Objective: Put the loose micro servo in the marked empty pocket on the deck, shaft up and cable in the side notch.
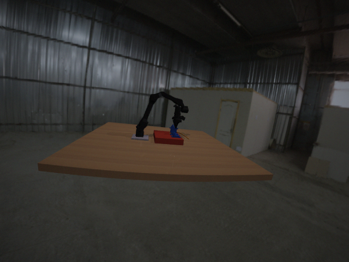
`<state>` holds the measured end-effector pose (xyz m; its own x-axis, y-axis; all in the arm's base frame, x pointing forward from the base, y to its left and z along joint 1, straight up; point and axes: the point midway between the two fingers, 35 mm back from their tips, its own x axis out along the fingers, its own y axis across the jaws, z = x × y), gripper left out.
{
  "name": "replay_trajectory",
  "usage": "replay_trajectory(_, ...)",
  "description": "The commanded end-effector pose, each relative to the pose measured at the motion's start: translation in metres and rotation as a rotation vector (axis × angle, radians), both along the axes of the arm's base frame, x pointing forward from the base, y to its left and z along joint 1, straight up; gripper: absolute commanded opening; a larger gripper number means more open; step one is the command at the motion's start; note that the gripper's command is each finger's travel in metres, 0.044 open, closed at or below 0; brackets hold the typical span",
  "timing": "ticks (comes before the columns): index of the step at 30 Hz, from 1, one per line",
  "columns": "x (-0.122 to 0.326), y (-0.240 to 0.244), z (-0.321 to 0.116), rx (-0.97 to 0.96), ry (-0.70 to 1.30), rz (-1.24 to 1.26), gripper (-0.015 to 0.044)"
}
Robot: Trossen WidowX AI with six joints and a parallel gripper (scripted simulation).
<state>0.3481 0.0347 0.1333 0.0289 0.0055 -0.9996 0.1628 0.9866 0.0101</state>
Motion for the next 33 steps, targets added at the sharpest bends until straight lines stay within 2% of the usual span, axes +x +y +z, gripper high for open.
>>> replay_trajectory(1, 0.0, -0.001, -0.003, -0.004, -0.001, 0.004, 0.0)
replay_trajectory(33, 0.001, -0.001, -0.025, -0.004, -0.001, 0.004, 0.0)
